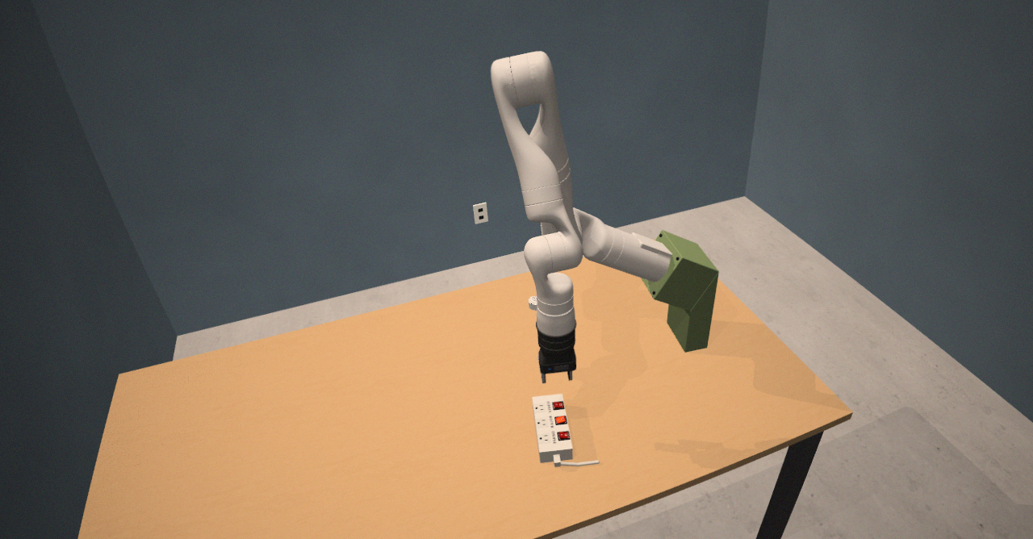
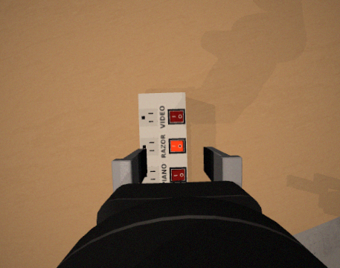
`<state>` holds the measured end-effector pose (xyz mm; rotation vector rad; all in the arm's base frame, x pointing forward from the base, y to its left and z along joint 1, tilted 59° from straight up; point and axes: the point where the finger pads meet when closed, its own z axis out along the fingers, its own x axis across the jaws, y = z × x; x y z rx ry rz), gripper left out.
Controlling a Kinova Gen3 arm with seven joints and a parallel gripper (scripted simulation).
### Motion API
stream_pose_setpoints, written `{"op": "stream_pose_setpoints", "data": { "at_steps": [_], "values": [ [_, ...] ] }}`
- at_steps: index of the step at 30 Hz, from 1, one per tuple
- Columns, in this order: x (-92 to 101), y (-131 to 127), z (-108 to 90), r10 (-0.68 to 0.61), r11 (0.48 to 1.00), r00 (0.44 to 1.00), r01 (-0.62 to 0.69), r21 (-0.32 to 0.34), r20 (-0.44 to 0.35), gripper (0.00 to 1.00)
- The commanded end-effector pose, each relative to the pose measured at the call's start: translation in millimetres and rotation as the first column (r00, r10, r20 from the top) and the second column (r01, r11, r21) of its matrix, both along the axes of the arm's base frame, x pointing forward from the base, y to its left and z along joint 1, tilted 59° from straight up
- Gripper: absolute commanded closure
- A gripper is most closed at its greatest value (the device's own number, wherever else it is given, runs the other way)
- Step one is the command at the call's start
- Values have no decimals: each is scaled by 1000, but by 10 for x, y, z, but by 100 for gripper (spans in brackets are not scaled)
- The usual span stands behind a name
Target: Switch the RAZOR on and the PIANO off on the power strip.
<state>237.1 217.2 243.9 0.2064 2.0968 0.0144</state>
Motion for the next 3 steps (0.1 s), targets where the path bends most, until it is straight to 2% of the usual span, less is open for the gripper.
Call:
{"op": "stream_pose_setpoints", "data": {
  "at_steps": [1, 3],
  "values": [
    [-2, 4, 1, 1, 1000, 1000, -1, 0, 0, 0],
    [-2, 4, 1, 1, 1000, 1000, -1, 0, 0, 0]
  ]
}}
